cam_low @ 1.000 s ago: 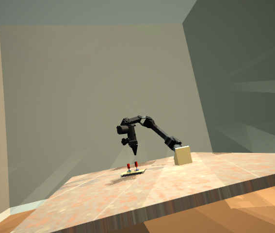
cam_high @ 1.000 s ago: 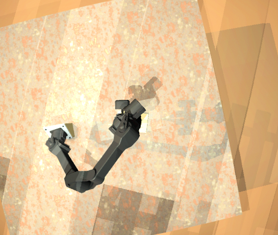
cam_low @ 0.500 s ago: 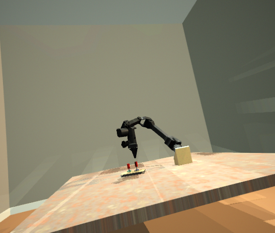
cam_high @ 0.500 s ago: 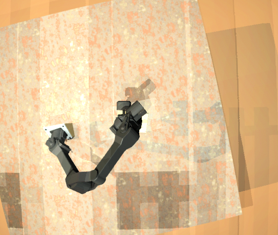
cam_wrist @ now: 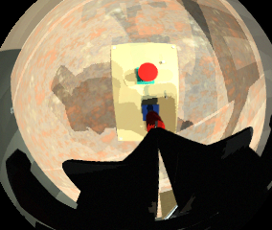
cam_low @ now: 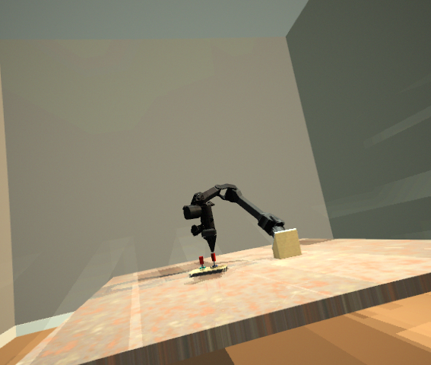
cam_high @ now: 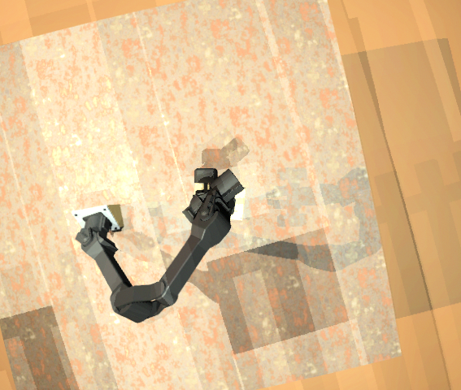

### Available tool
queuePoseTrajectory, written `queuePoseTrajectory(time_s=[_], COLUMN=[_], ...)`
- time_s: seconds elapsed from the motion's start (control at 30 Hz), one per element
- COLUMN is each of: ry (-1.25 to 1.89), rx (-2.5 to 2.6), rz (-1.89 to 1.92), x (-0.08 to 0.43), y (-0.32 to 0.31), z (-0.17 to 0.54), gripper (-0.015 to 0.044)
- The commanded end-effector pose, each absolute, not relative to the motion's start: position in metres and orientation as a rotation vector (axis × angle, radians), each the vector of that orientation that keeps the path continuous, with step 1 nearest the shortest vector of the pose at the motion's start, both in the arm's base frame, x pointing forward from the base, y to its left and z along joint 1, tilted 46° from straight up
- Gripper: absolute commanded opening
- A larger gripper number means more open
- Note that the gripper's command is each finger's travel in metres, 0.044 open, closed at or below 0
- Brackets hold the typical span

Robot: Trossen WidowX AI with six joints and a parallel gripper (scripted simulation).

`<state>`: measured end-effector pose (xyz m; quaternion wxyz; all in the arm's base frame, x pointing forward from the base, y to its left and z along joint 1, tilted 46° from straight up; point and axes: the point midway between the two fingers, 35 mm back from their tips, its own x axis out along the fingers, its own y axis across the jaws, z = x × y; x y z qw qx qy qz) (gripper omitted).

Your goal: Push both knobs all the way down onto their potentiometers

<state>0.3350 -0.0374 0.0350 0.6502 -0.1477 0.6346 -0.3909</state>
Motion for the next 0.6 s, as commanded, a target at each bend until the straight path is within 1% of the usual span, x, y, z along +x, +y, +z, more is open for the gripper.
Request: queuePoseTrajectory(time_s=[0.0,0.57], ry=[1.438,1.438], rx=[-0.343,-0.343], rz=[-0.889,-0.889], x=[0.335,0.3346], y=[-0.0385,-0.0412], z=[0.0353,0.0327], gripper=[0.0,0.0])
